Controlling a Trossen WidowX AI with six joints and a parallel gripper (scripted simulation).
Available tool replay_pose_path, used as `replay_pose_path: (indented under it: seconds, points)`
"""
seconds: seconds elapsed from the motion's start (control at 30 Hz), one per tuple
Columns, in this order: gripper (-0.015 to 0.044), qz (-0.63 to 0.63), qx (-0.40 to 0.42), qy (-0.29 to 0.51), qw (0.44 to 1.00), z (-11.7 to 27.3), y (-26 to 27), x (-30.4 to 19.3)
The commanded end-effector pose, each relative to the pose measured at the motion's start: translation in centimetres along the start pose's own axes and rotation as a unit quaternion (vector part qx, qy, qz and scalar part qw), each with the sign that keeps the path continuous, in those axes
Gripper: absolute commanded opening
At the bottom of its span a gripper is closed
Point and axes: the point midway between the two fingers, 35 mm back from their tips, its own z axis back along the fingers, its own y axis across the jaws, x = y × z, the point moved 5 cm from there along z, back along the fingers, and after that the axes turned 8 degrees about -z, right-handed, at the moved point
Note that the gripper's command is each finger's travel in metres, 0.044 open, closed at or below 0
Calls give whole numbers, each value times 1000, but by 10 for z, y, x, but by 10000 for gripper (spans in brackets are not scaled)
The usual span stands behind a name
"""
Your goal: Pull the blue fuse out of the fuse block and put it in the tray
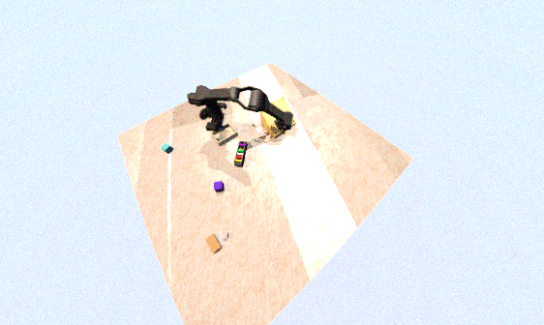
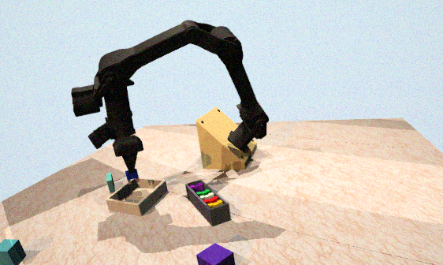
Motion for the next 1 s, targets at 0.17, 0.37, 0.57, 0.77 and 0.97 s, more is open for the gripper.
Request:
replay_pose_path:
  seconds: [0.17,0.37,0.57,0.77,0.97]
  points:
    - [0,-1,3,0,1000,-14,0,0]
    - [0,-1,3,0,1000,-23,0,-1]
    - [157,0,0,0,1000,-19,0,0]
    - [315,0,0,0,1000,-19,0,0]
    - [330,-2,2,-1,1000,17,0,0]
